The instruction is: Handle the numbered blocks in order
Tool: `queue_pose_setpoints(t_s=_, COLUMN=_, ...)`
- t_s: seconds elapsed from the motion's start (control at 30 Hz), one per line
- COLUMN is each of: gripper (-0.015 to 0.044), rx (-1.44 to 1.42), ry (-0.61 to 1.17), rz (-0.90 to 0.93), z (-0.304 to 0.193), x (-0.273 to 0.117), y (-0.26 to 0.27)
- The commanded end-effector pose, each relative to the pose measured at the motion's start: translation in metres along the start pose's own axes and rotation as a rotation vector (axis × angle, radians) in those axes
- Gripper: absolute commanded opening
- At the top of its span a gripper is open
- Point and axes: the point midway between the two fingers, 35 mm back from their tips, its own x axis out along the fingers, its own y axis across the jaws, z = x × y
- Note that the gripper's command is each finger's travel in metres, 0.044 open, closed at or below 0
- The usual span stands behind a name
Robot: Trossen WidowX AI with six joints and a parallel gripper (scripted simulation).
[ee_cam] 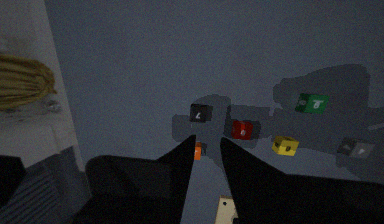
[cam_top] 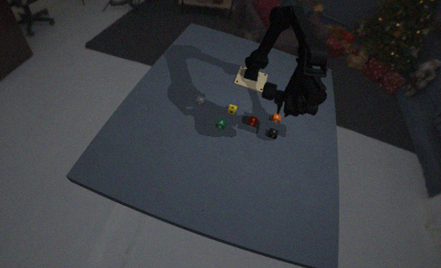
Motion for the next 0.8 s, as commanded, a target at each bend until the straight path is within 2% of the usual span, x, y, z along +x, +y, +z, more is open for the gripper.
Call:
queue_pose_setpoints(t_s=0.0, gripper=0.012, rx=0.015, ry=-0.001, rz=-0.009, z=-0.003, x=-0.003, y=-0.05)
queue_pose_setpoints(t_s=0.27, gripper=0.012, rx=0.015, ry=0.002, rz=-0.019, z=-0.05, x=-0.002, y=-0.163)
queue_pose_setpoints(t_s=0.43, gripper=0.012, rx=0.015, ry=0.002, rz=-0.02, z=-0.055, x=-0.001, y=-0.171)
queue_pose_setpoints(t_s=0.5, gripper=0.0172, rx=0.015, ry=0.002, rz=-0.02, z=-0.054, x=0.008, y=-0.171)
queue_pose_setpoints(t_s=0.67, gripper=0.0304, rx=0.015, ry=0.002, rz=-0.02, z=-0.054, x=0.071, y=-0.172)
queue_pose_setpoints(t_s=0.77, gripper=0.0383, rx=0.015, ry=0.002, rz=-0.02, z=-0.056, x=0.08, y=-0.172)
